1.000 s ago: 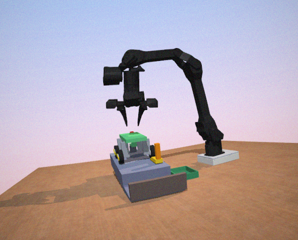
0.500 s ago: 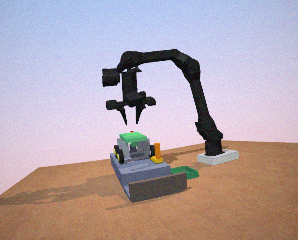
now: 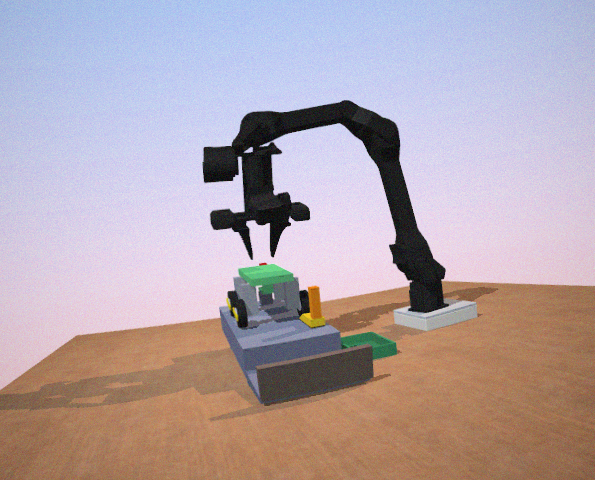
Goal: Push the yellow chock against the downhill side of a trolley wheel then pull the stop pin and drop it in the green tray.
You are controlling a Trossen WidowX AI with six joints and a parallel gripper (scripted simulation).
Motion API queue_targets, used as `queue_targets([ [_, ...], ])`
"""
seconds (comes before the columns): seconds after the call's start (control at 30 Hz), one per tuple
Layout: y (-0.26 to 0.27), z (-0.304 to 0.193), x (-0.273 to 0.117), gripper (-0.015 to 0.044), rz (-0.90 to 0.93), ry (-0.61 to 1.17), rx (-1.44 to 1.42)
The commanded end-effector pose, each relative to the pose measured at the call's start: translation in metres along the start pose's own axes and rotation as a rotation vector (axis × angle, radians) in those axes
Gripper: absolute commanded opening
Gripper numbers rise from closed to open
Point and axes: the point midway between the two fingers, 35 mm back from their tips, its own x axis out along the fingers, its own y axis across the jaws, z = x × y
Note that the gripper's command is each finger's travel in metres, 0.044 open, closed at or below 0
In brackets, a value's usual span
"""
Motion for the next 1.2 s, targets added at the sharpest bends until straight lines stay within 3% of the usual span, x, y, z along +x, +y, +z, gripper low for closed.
queue_targets([
  [0.0,0.001,-0.001,0.008,0.0190,0.006,0.004,-0.002],
  [1.17,0.002,-0.002,0.052,0.0190,0.005,0.005,-0.002],
])
